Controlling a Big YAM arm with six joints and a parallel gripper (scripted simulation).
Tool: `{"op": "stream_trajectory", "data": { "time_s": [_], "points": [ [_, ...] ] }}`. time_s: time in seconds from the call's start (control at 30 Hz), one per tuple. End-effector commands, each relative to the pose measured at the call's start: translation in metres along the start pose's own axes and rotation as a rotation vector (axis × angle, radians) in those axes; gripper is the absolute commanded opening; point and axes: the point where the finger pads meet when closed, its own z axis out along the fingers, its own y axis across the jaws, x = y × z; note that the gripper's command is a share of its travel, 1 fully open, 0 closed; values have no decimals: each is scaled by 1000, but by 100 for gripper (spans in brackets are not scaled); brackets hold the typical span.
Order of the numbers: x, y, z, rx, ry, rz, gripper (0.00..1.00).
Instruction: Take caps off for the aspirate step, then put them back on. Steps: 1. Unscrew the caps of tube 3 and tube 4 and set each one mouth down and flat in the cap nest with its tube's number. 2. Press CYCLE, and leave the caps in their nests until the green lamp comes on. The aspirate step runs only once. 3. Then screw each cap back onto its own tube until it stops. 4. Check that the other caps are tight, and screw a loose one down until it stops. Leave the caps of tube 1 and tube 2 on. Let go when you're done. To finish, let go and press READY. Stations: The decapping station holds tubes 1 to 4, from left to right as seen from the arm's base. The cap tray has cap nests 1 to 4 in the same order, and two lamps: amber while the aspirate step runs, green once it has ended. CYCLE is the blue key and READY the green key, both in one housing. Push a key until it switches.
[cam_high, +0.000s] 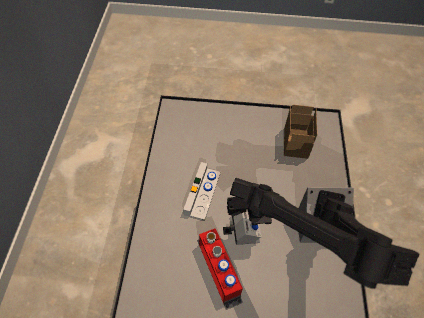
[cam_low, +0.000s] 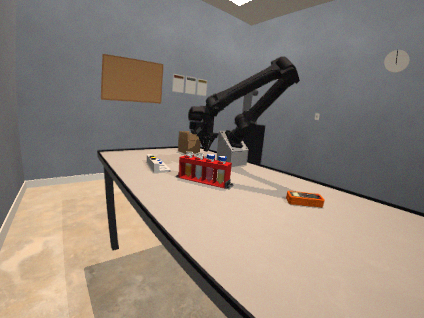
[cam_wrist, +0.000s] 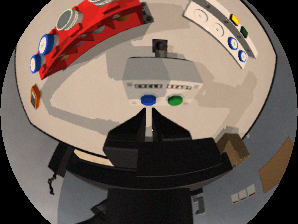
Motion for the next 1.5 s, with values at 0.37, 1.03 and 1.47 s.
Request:
{"op": "stream_trajectory", "data": {
  "time_s": [0.37,1.03,1.47],
  "points": [
    [-84,-74,-3,11,-33,380,100],
    [-185,-179,7,6,-19,375,100],
    [-222,-204,14,8,-15,365,100]
  ]
}}
